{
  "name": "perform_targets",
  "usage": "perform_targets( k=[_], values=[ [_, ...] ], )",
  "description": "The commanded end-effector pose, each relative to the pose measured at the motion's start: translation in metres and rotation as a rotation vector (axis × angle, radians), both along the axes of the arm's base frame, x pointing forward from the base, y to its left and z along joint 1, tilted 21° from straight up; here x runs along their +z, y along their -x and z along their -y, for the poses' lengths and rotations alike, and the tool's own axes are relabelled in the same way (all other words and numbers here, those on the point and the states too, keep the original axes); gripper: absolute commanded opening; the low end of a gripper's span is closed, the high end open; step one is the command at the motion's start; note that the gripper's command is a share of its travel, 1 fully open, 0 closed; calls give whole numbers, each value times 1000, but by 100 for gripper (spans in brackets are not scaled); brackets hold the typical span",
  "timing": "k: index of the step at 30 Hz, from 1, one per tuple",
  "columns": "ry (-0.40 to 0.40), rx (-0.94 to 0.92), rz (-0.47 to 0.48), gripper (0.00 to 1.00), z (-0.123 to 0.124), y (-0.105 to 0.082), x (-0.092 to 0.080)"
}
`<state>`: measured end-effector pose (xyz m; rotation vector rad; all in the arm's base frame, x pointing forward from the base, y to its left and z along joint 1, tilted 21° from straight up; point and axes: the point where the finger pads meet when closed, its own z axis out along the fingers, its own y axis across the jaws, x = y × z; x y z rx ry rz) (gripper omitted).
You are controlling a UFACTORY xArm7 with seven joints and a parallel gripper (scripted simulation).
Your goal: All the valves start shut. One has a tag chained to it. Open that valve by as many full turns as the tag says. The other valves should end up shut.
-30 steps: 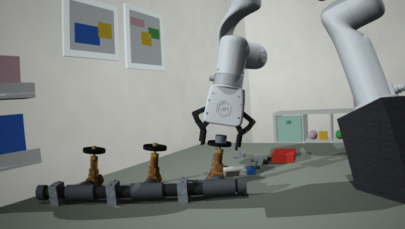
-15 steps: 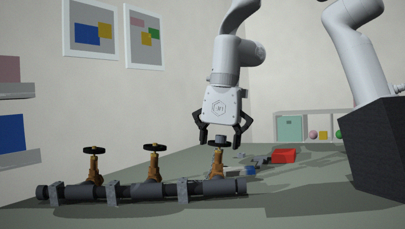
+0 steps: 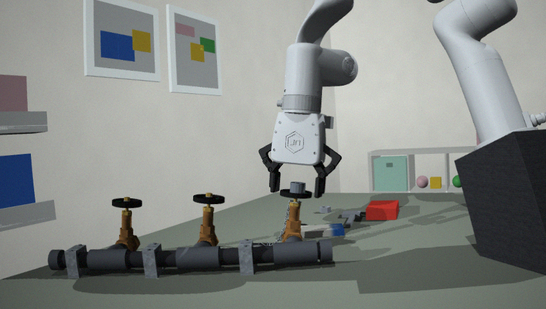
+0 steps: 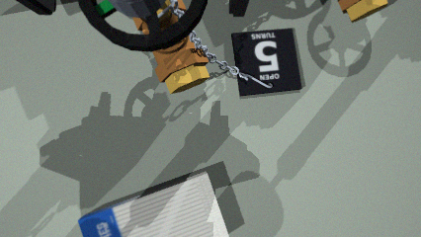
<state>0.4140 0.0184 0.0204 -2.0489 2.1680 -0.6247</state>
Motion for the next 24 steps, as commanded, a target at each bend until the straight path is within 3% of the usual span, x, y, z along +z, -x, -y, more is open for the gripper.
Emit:
perform_targets(
  k=[1,11,24],
  values=[
    [-1,1,-7,100,-3,3,9],
    [-2,1,-10,100,-9,12,32],
    [-3,0,3,100,-12,17,49]
  ],
)
